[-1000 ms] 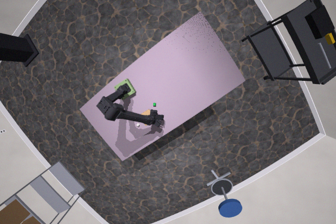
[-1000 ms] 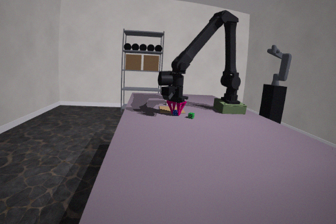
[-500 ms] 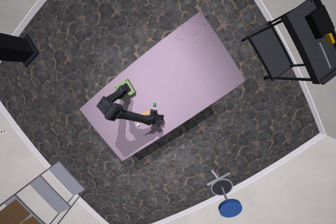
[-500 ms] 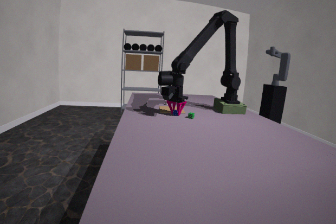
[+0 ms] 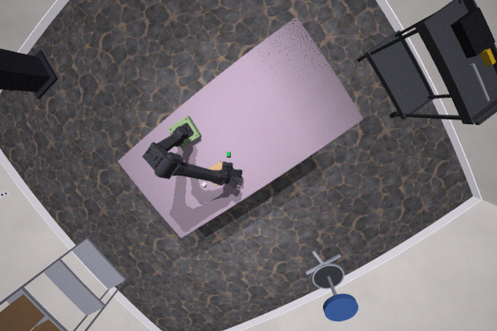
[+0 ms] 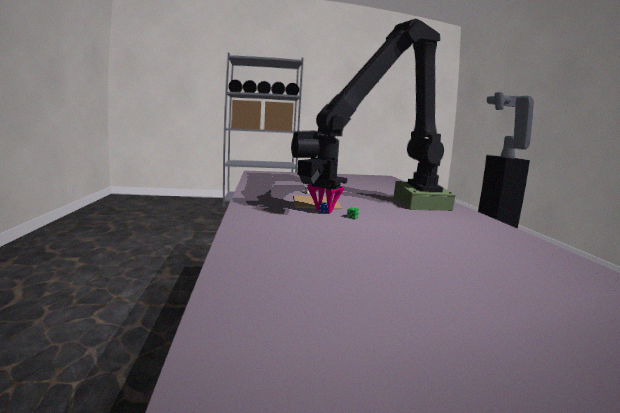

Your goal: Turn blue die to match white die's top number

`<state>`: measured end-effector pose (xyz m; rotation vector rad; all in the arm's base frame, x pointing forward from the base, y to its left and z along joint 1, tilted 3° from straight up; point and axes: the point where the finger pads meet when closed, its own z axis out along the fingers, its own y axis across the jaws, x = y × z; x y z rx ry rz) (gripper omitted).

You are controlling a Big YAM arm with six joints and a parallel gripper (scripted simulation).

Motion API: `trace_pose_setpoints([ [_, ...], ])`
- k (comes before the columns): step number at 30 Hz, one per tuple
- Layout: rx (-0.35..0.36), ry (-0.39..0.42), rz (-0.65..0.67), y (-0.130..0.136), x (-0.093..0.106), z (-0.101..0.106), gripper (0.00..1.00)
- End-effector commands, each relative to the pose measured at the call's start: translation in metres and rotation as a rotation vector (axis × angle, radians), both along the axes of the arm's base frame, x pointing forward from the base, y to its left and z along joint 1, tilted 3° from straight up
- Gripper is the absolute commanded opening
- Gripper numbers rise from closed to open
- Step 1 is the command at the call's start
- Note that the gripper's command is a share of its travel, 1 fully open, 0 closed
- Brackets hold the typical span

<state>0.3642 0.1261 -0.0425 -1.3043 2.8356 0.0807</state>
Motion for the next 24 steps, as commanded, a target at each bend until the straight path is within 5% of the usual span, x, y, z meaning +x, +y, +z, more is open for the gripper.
trace_pose_setpoints([
  [1,0.021,-0.055,0.006,0.0124,0.0147,0.0127,0.39],
  [2,0.021,-0.055,0.006,0.0124,0.0147,0.0127,0.2],
  [24,0.02,-0.055,0.007,0.0124,0.0148,0.0127,0.2],
])
